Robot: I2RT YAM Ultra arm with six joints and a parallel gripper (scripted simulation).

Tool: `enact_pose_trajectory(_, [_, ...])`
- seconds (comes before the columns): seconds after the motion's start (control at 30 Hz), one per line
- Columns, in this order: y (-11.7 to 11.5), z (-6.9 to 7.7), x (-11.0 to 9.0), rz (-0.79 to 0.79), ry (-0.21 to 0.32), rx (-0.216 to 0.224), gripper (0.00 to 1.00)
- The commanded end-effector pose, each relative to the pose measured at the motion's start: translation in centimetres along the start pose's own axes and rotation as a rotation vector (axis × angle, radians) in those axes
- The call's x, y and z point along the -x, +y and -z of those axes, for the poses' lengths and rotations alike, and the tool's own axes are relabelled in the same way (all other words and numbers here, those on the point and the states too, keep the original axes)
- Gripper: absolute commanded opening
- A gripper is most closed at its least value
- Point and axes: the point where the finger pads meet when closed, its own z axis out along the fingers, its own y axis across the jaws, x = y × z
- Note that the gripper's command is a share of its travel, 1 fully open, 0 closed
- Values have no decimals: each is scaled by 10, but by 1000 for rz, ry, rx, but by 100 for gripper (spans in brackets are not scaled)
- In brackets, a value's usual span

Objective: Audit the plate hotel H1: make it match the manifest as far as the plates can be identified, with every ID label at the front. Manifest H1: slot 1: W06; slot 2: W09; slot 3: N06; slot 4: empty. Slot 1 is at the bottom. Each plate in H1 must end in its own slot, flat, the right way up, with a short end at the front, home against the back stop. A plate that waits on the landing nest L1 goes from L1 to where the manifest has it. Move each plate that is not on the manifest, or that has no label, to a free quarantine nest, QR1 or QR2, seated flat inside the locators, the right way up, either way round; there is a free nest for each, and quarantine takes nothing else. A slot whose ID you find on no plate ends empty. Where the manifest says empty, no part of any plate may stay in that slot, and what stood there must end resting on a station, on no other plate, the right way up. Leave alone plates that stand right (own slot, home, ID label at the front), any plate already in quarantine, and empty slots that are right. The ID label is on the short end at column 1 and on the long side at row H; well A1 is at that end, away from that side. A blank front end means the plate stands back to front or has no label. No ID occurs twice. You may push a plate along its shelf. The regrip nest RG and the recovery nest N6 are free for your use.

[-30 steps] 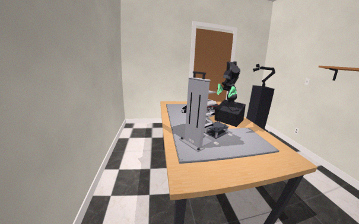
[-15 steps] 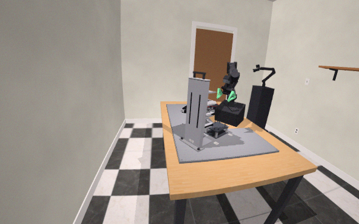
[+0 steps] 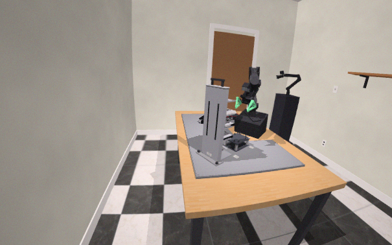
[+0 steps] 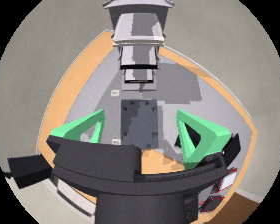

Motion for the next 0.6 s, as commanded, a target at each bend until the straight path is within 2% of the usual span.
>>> enact_pose_trajectory(0.0, [4,0,19,-11,-34,17,100])
enact_pose_trajectory(0.57, [4,-14,34,-10,-36,17,100])
